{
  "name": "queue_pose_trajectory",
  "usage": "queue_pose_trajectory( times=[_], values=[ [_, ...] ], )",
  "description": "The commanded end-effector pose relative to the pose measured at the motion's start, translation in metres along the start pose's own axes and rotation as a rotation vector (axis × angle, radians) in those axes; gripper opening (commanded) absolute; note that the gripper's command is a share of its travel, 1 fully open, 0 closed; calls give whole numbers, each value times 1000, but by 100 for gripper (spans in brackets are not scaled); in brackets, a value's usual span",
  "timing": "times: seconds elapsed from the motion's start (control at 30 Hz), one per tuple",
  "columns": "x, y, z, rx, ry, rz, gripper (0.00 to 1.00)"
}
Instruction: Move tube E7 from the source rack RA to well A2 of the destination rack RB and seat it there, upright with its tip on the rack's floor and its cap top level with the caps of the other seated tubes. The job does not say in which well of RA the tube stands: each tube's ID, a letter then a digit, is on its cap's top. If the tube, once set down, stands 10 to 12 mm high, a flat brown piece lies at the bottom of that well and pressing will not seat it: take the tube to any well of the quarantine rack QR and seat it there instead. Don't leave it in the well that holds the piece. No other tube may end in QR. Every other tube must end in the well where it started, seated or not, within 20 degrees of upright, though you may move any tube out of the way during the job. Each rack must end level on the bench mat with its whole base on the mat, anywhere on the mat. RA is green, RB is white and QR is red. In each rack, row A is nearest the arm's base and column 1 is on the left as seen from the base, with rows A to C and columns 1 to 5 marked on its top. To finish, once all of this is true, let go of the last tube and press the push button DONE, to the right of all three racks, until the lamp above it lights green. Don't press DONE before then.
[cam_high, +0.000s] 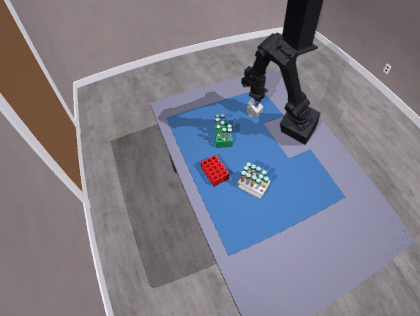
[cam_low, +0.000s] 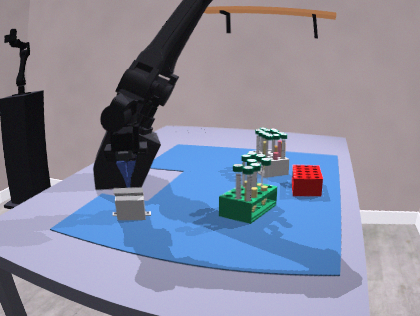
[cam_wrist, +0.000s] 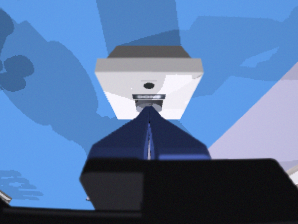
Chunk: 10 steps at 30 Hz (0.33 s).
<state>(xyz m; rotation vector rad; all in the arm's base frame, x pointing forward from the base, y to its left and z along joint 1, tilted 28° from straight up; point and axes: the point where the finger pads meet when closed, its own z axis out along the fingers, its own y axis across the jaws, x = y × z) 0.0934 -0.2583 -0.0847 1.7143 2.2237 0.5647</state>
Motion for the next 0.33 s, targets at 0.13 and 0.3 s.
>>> queue_pose_trajectory(
  times=[0.13,0.3],
  values=[
    [3,1,9,-1,1,2,0],
    [5,1,14,0,2,1,0]
  ],
)
